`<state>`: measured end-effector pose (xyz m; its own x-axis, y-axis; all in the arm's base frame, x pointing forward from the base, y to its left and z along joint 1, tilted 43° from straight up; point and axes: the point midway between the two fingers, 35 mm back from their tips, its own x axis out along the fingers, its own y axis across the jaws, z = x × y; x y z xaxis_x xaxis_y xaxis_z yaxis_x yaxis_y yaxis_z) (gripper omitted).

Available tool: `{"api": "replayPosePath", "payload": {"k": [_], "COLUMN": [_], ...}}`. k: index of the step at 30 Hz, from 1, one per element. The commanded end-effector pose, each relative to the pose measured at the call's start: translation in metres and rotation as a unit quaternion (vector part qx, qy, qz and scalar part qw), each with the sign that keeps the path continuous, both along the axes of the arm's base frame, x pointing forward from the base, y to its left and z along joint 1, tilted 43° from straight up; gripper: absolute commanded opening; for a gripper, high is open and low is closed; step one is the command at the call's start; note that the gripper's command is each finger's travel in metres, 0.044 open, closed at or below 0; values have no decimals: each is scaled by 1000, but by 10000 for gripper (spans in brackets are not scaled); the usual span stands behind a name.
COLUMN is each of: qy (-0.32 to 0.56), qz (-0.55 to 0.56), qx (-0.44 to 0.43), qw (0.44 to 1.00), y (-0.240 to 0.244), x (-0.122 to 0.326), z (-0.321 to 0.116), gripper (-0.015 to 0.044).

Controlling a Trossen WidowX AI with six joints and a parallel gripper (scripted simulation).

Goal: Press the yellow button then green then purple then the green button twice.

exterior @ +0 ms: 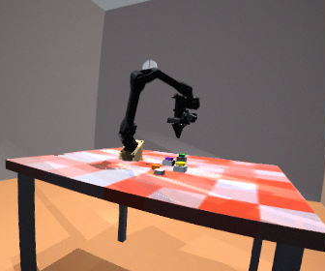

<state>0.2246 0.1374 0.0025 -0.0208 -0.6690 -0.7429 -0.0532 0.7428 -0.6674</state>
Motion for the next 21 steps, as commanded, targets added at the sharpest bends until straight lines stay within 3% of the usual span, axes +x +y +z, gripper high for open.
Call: {"api": "replayPosePath", "payload": {"k": [1,7,13,21], "qy": [0,1,0,0], "qz": [3,3,3,3], "qx": [-4,-6,-6,-6], "qw": [1000,1000,1000,1000], "y": [-39,-55,-95,-100], "x": [-6,-11,-11,-12], "z": [30,40,-3,-9], "gripper": [20,20,20,20]}}
